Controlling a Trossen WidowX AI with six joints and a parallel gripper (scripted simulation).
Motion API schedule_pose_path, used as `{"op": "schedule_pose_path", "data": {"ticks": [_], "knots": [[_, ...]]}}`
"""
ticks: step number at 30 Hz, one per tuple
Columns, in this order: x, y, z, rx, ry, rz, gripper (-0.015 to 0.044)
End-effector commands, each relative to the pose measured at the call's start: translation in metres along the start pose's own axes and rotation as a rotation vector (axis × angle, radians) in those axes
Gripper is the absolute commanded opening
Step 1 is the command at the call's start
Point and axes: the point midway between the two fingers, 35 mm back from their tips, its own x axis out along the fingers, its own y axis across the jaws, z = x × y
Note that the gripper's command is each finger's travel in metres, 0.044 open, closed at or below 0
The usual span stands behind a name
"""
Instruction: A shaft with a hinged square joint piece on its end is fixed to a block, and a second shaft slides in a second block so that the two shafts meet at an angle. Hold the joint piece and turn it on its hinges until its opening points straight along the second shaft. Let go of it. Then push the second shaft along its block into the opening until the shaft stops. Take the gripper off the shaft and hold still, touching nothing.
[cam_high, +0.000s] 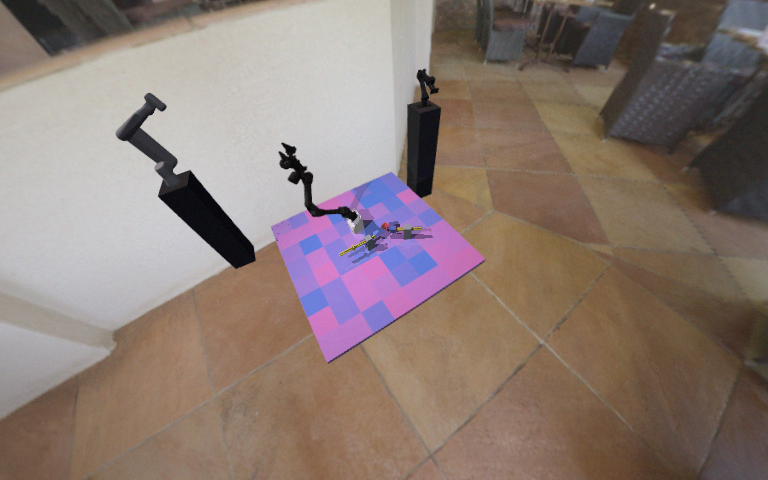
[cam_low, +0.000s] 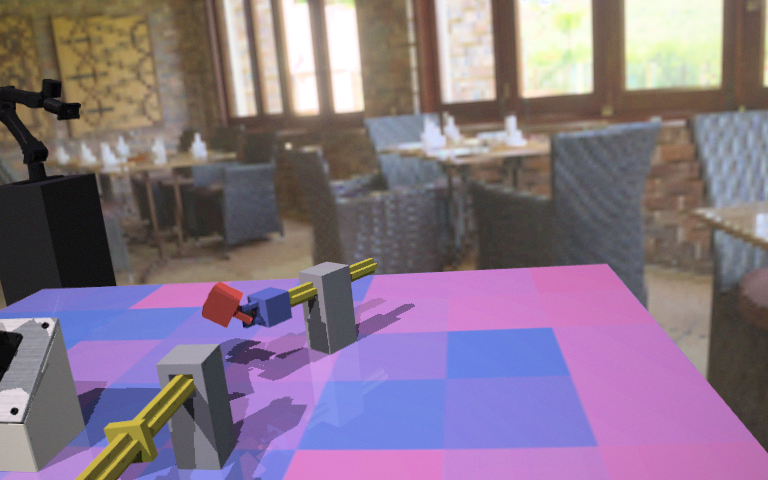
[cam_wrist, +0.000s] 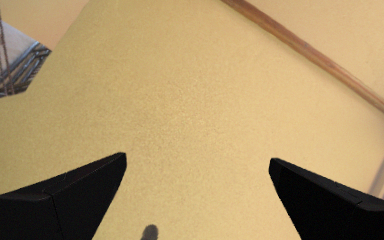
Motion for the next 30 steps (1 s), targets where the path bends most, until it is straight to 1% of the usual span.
{"op": "schedule_pose_path", "data": {"ticks": [1,6,15,30], "knots": [[-0.002,0.022,-0.027,0.018,0.065,0.066,0.044],[-0.005,0.041,-0.057,0.035,0.143,0.123,0.044],[-0.022,0.079,-0.124,0.081,0.336,0.242,0.044],[-0.072,0.112,-0.237,0.139,0.685,0.35,0.044]]}}
